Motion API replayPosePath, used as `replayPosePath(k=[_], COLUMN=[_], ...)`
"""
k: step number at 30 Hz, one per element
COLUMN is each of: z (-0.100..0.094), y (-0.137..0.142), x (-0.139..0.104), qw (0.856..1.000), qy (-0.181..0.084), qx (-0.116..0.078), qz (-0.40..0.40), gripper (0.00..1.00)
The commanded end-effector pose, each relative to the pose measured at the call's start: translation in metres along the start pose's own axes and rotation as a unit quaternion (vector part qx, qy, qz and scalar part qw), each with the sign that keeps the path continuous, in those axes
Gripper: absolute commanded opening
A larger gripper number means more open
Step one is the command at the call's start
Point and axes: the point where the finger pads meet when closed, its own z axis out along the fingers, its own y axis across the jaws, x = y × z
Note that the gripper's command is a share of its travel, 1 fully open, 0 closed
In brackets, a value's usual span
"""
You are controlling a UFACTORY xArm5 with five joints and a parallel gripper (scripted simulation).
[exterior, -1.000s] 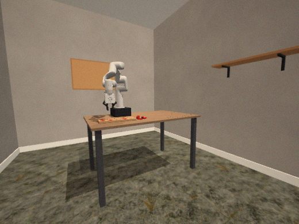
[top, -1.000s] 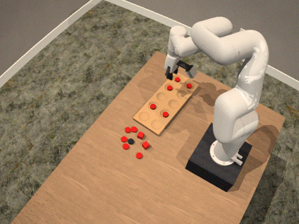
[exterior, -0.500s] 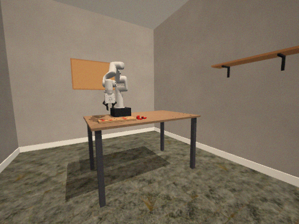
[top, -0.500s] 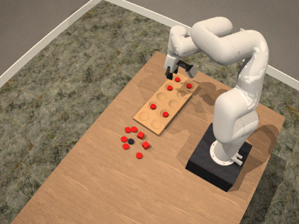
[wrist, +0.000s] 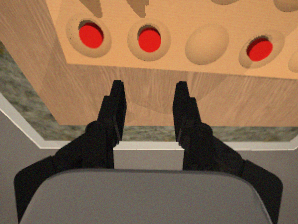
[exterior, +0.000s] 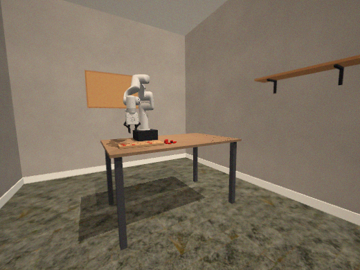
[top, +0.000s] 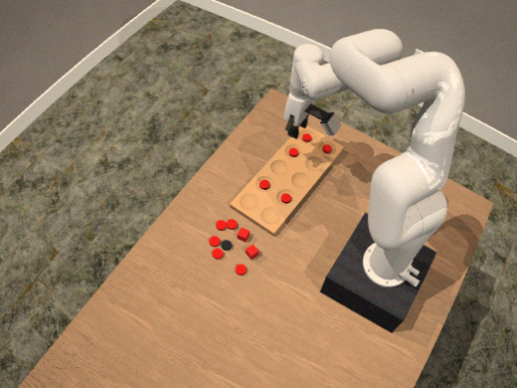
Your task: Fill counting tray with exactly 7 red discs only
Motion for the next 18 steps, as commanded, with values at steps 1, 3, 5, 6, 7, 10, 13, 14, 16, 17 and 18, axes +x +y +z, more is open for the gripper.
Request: replayPosePath(k=[1,3,5,6,7,10,13,14,16,17,18], z=[-0.001,-0.001,-0.001,-0.001,-0.001,-0.001,-0.001,-0.001,-0.001,0.0,0.001], y=[-0.001,-0.001,-0.001,-0.001,-0.001,-0.001,0.0,0.002,0.018,0.032,0.045], x=[-0.001,-0.001,-0.001,-0.001,-0.001,-0.001,-0.001,-0.002,-0.007,-0.011,-0.014], qw=[1.0,1.0,1.0,1.0,1.0,1.0,1.0,1.0,1.0,0.998,0.997], qy=[-0.002,-0.002,-0.002,-0.002,-0.002,-0.002,-0.002,-0.002,-0.001,-0.001,-0.001], qx=[0.001,0.001,0.001,0.001,0.001,0.001,0.001,0.001,0.001,0.001,0.0], qz=[0.0,0.0,0.0,0.0,0.0,0.0,-0.001,-0.005,-0.031,-0.057,-0.078], gripper=[0.47,0.47,0.47,0.47,0.47,0.47,0.47,0.47,0.47,0.47,0.47])
